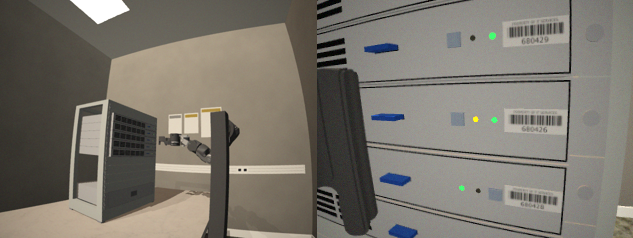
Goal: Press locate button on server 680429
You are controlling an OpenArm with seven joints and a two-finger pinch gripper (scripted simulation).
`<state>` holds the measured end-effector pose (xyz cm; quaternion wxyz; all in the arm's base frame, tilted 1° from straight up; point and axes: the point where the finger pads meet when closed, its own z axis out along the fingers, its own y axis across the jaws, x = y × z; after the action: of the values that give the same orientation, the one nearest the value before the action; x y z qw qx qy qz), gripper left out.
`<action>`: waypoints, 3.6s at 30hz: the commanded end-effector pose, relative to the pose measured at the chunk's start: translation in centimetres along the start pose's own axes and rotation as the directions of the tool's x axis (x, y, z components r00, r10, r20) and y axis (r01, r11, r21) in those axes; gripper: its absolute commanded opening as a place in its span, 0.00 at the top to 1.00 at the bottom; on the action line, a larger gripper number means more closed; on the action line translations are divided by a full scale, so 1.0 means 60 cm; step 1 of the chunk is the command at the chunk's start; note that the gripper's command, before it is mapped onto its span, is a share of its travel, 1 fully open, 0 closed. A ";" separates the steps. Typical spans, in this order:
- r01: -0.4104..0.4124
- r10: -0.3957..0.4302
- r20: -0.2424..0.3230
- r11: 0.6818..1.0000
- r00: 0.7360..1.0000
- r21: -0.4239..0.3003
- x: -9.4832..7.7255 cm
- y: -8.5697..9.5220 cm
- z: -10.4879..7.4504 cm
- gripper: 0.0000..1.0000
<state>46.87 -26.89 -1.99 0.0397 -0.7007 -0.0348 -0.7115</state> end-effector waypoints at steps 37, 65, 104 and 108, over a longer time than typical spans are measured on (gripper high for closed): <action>-0.005 0.005 0.002 1.000 1.000 -0.011 0.061 0.005 -0.031 0.40; -0.005 0.005 0.002 1.000 1.000 -0.011 0.076 0.006 0.011 0.40; -0.005 0.005 0.002 1.000 1.000 -0.011 0.076 0.006 0.052 0.40; -0.005 0.005 0.002 1.000 1.000 -0.011 0.076 0.006 0.052 0.40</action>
<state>49.93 -27.11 2.39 0.0366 -0.7039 -0.0258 -0.7089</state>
